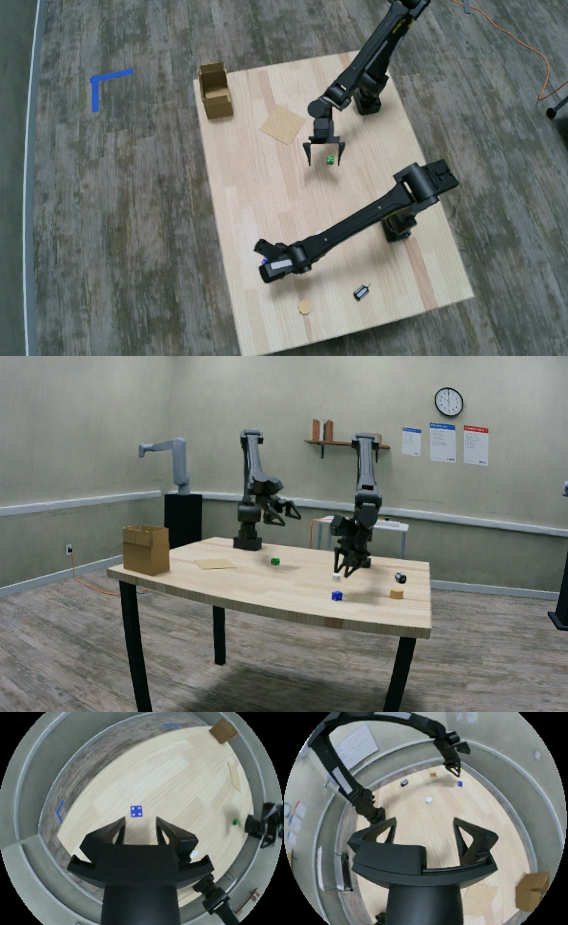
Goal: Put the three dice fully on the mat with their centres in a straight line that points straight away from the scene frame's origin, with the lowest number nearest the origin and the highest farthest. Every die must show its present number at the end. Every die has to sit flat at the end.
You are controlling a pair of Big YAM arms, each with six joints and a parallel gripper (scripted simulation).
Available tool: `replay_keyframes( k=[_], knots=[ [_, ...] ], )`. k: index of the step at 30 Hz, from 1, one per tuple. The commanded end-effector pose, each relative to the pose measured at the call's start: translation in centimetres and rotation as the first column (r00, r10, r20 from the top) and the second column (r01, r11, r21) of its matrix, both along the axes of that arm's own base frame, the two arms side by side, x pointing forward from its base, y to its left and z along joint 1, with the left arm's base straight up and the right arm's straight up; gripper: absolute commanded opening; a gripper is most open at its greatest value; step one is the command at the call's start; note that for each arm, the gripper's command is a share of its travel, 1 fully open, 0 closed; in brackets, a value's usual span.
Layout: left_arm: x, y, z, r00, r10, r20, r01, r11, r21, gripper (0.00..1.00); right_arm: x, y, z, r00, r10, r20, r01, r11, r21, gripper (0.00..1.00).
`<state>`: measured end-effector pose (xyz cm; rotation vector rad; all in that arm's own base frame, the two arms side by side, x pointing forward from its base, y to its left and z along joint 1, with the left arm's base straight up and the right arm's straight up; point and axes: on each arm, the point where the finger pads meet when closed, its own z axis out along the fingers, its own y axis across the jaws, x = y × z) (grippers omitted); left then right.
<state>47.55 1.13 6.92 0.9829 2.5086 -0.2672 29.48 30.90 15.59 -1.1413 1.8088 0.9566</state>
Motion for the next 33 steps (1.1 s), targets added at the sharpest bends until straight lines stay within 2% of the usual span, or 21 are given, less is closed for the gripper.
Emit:
replay_keyframes(
  k=[1, 4, 6, 10, 17, 23, 27, 29, 33],
  knots=[
    [2.7, -0.9, 1.0, 0.996, 0.040, -0.083, -0.034, 0.996, 0.077, 0.49, 4.3, 1.0, 4.3, 0.979, 0.077, 0.189, -0.099, 0.989, 0.108, 1.00],
    [2.8, -1.0, 0.2, 0.987, 0.062, -0.145, -0.042, 0.990, 0.138, 0.49, 4.8, 0.8, 5.1, 0.964, 0.116, 0.240, -0.152, 0.979, 0.137, 1.00],
    [2.8, -1.0, 0.2, 0.987, 0.062, -0.145, -0.042, 0.990, 0.138, 0.49, 4.8, 0.8, 5.1, 0.964, 0.116, 0.240, -0.152, 0.979, 0.137, 1.00],
    [2.8, -1.0, -1.0, 0.967, 0.101, -0.236, -0.045, 0.972, 0.232, 0.49, 5.5, 0.3, 6.1, 0.936, 0.169, 0.310, -0.231, 0.957, 0.175, 1.00],
    [3.0, -0.9, -2.4, 0.945, 0.119, -0.305, -0.013, 0.945, 0.328, 0.49, 5.3, 0.2, 6.0, 0.943, 0.184, 0.278, -0.242, 0.951, 0.192, 1.00],
    [2.3, -0.3, -4.0, 0.940, 0.121, -0.320, -0.009, 0.944, 0.330, 0.49, 5.0, 0.6, 6.0, 0.939, 0.195, 0.282, -0.254, 0.948, 0.190, 1.00],
    [2.8, 0.4, -6.5, 0.941, 0.133, -0.312, -0.023, 0.944, 0.330, 0.48, 5.0, 0.5, 6.0, 0.939, 0.194, 0.282, -0.253, 0.949, 0.190, 1.00],
    [4.2, 0.4, -6.2, 0.948, 0.132, -0.290, -0.030, 0.943, 0.330, 0.46, 5.0, 0.5, 6.0, 0.939, 0.194, 0.282, -0.253, 0.949, 0.190, 1.00],
    [3.6, -0.4, -5.9, 0.946, 0.129, -0.297, -0.025, 0.944, 0.329, 0.42, 5.0, 0.5, 6.0, 0.939, 0.194, 0.282, -0.253, 0.949, 0.190, 1.00]
  ],
)
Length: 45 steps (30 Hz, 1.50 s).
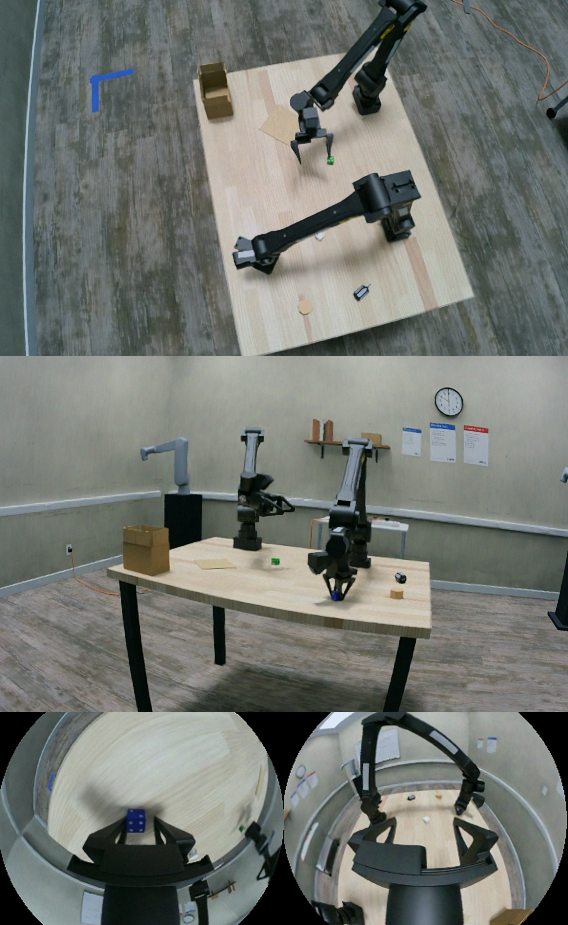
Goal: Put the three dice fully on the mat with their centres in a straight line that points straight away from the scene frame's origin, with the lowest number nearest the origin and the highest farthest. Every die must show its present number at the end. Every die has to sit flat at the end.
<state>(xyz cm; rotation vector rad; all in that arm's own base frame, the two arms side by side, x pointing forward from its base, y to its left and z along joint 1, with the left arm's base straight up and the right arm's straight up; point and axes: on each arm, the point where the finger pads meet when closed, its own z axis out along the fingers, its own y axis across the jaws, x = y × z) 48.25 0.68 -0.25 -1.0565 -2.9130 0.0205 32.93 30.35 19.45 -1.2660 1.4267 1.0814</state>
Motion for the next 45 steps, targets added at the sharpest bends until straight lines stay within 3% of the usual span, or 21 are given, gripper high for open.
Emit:
replay_keyframes(
  k=[1, 15, 16, 24, 28, 34, 41, 45],
  knots=[
    [2.3, 0.1, 1.4, 0.997, 0.027, 0.073, -0.027, 1.000, -0.001, 0.40, 1.5, 1.1, 2.2, 0.997, 0.016, 0.070, -0.018, 0.999, 0.031, 1.00],
    [2.2, 0.1, 2.2, 0.996, 0.027, 0.086, -0.027, 1.000, -0.001, 0.15, 1.5, 1.1, 2.2, 0.997, 0.016, 0.070, -0.018, 0.999, 0.031, 1.00],
    [2.2, 0.1, 2.2, 0.996, 0.027, 0.086, -0.027, 1.000, -0.001, 0.20, 1.5, 1.1, 2.2, 0.997, 0.016, 0.070, -0.018, 0.999, 0.031, 1.00],
    [2.7, 0.1, 5.4, 0.995, 0.027, 0.093, -0.027, 1.000, -0.001, 0.20, 2.7, 1.0, 2.6, 0.996, -0.049, 0.070, 0.047, 0.998, 0.037, 1.00],
    [2.2, -1.4, 8.6, 0.995, 0.018, 0.095, -0.018, 1.000, -0.002, 0.20, 3.7, 0.9, 2.9, 0.992, -0.104, 0.071, 0.102, 0.994, 0.041, 1.00],
    [-0.4, -5.4, 9.3, 0.997, 0.018, 0.074, -0.018, 1.000, -0.004, 0.20, 3.9, 0.9, 2.9, 0.991, -0.113, 0.072, 0.110, 0.993, 0.042, 1.00],
    [-1.1, -6.9, 9.0, 0.996, 0.054, 0.076, -0.054, 0.999, -0.006, 0.20, 4.3, -0.6, 3.7, 0.985, -0.139, 0.101, 0.137, 0.990, 0.028, 1.00],
    [-3.3, -11.2, 8.5, 0.994, 0.093, 0.062, -0.093, 0.996, -0.006, 0.20, 4.7, -5.0, 3.1, 0.968, -0.239, 0.079, 0.243, 0.969, -0.036, 1.00]
  ],
)
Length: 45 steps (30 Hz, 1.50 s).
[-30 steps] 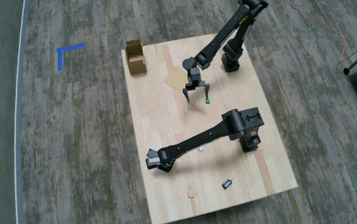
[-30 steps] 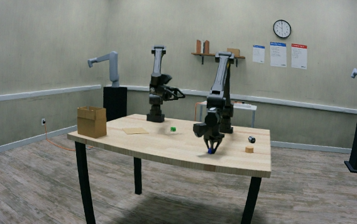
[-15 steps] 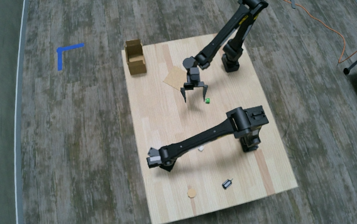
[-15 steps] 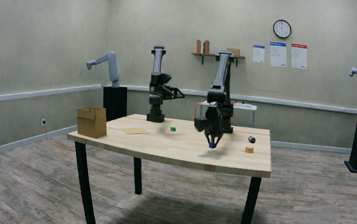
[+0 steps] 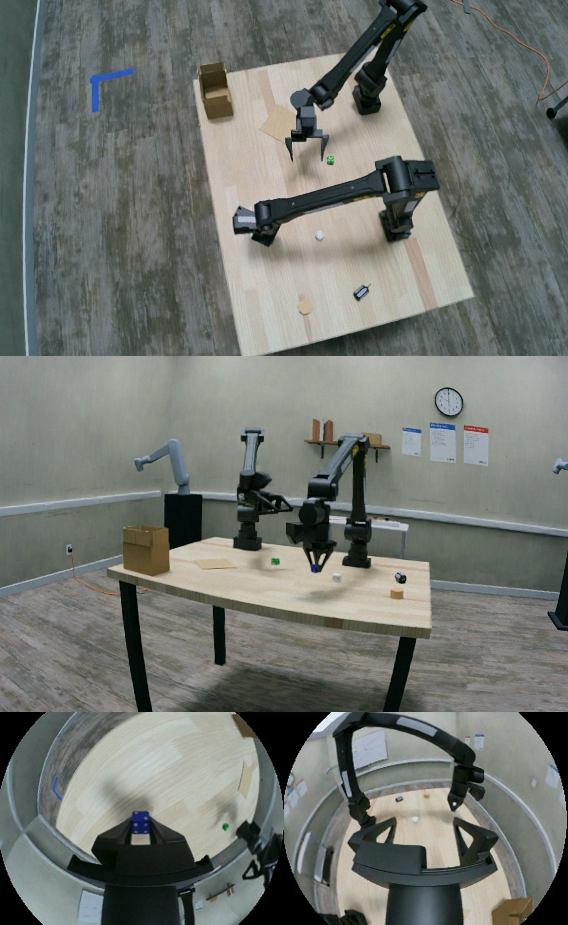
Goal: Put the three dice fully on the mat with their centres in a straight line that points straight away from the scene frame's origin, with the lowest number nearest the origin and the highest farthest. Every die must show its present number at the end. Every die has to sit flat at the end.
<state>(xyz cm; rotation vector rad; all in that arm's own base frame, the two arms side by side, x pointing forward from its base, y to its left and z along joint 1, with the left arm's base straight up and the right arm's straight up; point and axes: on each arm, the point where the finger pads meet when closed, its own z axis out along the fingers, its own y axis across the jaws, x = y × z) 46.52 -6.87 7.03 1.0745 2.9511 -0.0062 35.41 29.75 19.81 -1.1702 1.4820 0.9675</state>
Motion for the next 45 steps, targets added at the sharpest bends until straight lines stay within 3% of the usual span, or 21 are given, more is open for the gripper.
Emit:
replay_keyframes(
  k=[1, 11, 13, 28, 30, 32, 37, 41, 45],
  knots=[
    [-2.1, -4.9, 1.2, 0.995, 0.098, 0.018, -0.098, 0.995, 0.000, 0.20, 2.5, -5.7, 2.8, 0.989, -0.141, 0.048, 0.143, 0.989, -0.047, 1.00],
    [-5.7, -18.4, 0.9, 0.995, 0.096, 0.017, -0.096, 0.995, -0.004, 0.20, 3.0, -15.9, 4.2, 0.915, -0.402, 0.023, 0.400, 0.902, -0.162, 1.00],
    [-5.7, -18.4, 0.9, 0.995, 0.096, 0.017, -0.096, 0.995, -0.004, 0.20, 3.0, -15.9, 4.2, 0.915, -0.402, 0.023, 0.400, 0.902, -0.162, 1.00],
    [-13.8, -38.3, 0.5, 0.997, 0.073, 0.017, -0.073, 0.997, -0.016, 0.20, -3.5, -28.4, 3.8, 0.700, -0.714, -0.030, 0.658, 0.660, -0.362, 1.00],
    [-13.8, -38.3, 0.5, 0.997, 0.073, 0.017, -0.073, 0.997, -0.016, 0.20, -3.5, -28.4, 3.8, 0.700, -0.714, -0.030, 0.658, 0.660, -0.362, 1.00],
    [-14.8, -40.8, 0.4, 0.998, 0.062, 0.016, -0.062, 0.998, -0.017, 0.20, -5.6, -30.1, 3.6, 0.650, -0.759, -0.041, 0.683, 0.608, -0.405, 1.00],
    [-15.2, -39.6, -1.0, 1.000, 0.022, 0.002, -0.022, 1.000, -0.006, 0.20, -8.2, -31.8, 3.5, 0.589, -0.806, -0.055, 0.706, 0.547, -0.450, 1.00],
    [-14.8, -39.0, -1.6, 1.000, 0.014, -0.007, -0.014, 1.000, 0.004, 0.20, -8.5, -32.0, 3.3, 0.580, -0.812, -0.062, 0.707, 0.540, -0.457, 1.00],
    [-15.8, -42.7, -2.1, 1.000, 0.010, -0.002, -0.010, 1.000, -0.005, 0.20, -8.6, -32.0, 3.3, 0.579, -0.813, -0.063, 0.707, 0.539, -0.458, 1.00]
  ],
)
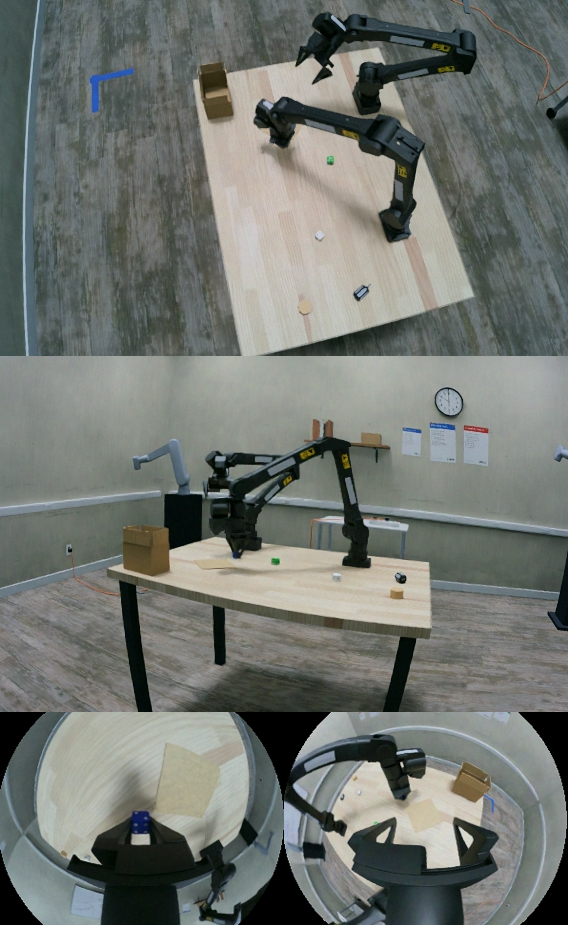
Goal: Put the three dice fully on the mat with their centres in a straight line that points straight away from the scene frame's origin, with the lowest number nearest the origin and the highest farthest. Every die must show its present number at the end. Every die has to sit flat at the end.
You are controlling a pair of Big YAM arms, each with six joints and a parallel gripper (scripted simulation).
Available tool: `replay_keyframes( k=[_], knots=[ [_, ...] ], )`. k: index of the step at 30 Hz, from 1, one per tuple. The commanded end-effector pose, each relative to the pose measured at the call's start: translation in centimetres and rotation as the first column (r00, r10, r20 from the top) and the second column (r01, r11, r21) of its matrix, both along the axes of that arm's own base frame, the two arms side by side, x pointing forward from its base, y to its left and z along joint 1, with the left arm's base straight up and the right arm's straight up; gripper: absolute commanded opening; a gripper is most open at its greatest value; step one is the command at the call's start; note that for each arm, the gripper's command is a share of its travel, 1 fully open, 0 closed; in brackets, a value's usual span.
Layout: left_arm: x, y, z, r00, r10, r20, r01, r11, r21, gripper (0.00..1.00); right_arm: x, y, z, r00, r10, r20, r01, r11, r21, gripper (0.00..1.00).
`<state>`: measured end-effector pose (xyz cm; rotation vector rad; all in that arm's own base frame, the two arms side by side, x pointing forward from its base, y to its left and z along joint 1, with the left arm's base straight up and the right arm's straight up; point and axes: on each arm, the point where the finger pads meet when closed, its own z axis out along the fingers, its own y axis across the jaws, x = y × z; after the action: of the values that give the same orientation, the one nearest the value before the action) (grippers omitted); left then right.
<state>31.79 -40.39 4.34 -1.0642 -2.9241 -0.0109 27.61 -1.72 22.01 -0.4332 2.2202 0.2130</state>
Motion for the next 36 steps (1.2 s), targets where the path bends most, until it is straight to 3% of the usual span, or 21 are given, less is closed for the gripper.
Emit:
replay_keyframes(
  k=[1, 4, 7, 23, 28, 36],
  knots=[
    [-1.0, -9.1, 0.5, 1.000, 0.010, 0.023, -0.009, 1.000, -0.025, 0.20, -0.8, -0.6, 1.1, 1.000, 0.027, 0.007, -0.027, 0.999, -0.030, 1.00],
    [-2.2, -12.5, -0.6, 1.000, 0.007, 0.030, -0.006, 0.999, -0.035, 0.20, -0.7, -0.6, 0.9, 1.000, 0.027, -0.001, -0.027, 0.999, -0.025, 1.00],
    [-2.9, -12.0, -2.1, 1.000, 0.006, 0.018, -0.006, 1.000, -0.013, 0.20, -0.7, -0.6, 0.9, 1.000, 0.027, -0.001, -0.027, 0.999, -0.025, 1.00],
    [-2.2, -11.8, -0.7, 0.999, 0.018, 0.029, -0.017, 0.999, -0.033, 0.20, -0.7, -0.6, 0.9, 1.000, 0.027, -0.001, -0.027, 0.999, -0.025, 1.00],
    [-0.2, -13.0, 0.4, 1.000, 0.018, 0.025, -0.017, 0.999, -0.027, 0.20, -0.5, -0.4, 1.0, 1.000, 0.031, 0.006, -0.031, 0.999, -0.023, 1.00],
    [-1.7, -13.2, -0.8, 1.000, 0.012, 0.023, -0.012, 1.000, -0.027, 0.20, -0.5, -0.4, 1.0, 1.000, 0.031, 0.006, -0.031, 0.999, -0.023, 1.00]
  ],
)
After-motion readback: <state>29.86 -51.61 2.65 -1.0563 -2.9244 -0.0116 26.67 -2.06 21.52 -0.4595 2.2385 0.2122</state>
